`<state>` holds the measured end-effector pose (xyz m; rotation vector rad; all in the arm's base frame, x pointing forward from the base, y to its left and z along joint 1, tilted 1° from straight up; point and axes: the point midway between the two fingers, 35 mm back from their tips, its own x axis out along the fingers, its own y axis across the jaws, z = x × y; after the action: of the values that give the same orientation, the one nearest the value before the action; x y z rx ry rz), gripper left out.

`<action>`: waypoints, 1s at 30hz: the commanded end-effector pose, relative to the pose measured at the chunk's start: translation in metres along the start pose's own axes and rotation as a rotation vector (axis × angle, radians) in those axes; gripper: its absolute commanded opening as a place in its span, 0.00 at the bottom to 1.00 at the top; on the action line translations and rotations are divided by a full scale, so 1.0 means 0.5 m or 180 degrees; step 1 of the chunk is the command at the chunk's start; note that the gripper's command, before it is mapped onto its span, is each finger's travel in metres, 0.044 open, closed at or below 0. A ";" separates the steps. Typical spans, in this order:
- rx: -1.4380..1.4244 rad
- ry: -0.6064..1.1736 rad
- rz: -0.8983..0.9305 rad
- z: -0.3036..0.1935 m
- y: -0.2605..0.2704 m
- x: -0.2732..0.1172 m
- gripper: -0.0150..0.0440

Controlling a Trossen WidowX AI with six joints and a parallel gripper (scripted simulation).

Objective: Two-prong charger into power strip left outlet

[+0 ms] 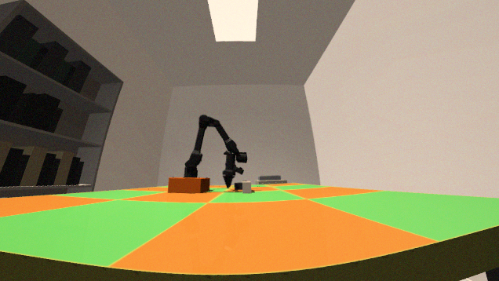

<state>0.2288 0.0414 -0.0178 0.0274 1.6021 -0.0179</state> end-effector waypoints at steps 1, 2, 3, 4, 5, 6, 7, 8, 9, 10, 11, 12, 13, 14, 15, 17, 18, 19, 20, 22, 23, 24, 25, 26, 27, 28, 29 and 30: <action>0.0008 0.0001 -0.0006 -0.014 -0.002 0.002 1.00; 0.0008 0.0002 -0.0006 -0.016 -0.002 0.002 1.00; 0.0008 0.0002 -0.0006 -0.018 -0.002 0.003 1.00; 0.0008 0.0002 -0.0006 -0.018 -0.002 0.003 1.00; 0.0002 -0.0022 -0.0007 -0.009 0.000 -0.001 1.00; 0.0012 -0.0098 -0.0025 -0.007 0.000 -0.007 1.00; 0.0028 -0.0225 -0.0051 -0.003 0.000 -0.018 1.00; 0.0052 -0.0384 -0.0080 0.000 0.000 -0.031 1.00; 0.0078 -0.0544 -0.0104 0.003 0.000 -0.044 1.00; 0.0108 -0.0704 -0.0123 0.006 0.000 -0.057 1.00; 0.0140 -0.0865 -0.0137 0.009 0.000 -0.070 1.00; 0.0175 -0.1026 -0.0146 0.011 0.000 -0.083 1.00; 0.0214 -0.1187 -0.0150 0.013 0.000 -0.097 1.00; 0.0255 -0.1348 -0.0149 0.014 0.000 -0.110 1.00; 0.0299 -0.1508 -0.0142 0.015 -0.001 -0.123 1.00; 0.0385 -0.1797 -0.0117 0.016 -0.001 -0.147 1.00; 0.0410 -0.1875 -0.0107 0.016 -0.001 -0.153 1.00; 0.0418 -0.1900 -0.0104 0.016 -0.001 -0.155 1.00; 0.0418 -0.1900 -0.0104 0.016 -0.001 -0.155 1.00; 0.0418 -0.1900 -0.0104 0.016 -0.001 -0.155 1.00; 0.0418 -0.1900 -0.0104 0.016 -0.001 -0.155 1.00; 0.0418 -0.1900 -0.0104 0.016 -0.001 -0.155 1.00; 0.0418 -0.1900 -0.0104 0.016 -0.001 -0.155 1.00; 0.0418 -0.1900 -0.0104 0.016 -0.001 -0.155 1.00; 0.0418 -0.1900 -0.0104 0.016 -0.001 -0.155 1.00; 0.0418 -0.1900 -0.0104 0.016 -0.001 -0.155 1.00; 0.0418 -0.1900 -0.0104 0.016 -0.001 -0.155 1.00; 0.0418 -0.1900 -0.0104 0.016 -0.001 -0.155 1.00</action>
<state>0.2406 0.0410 0.0603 0.0874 1.0077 -0.1388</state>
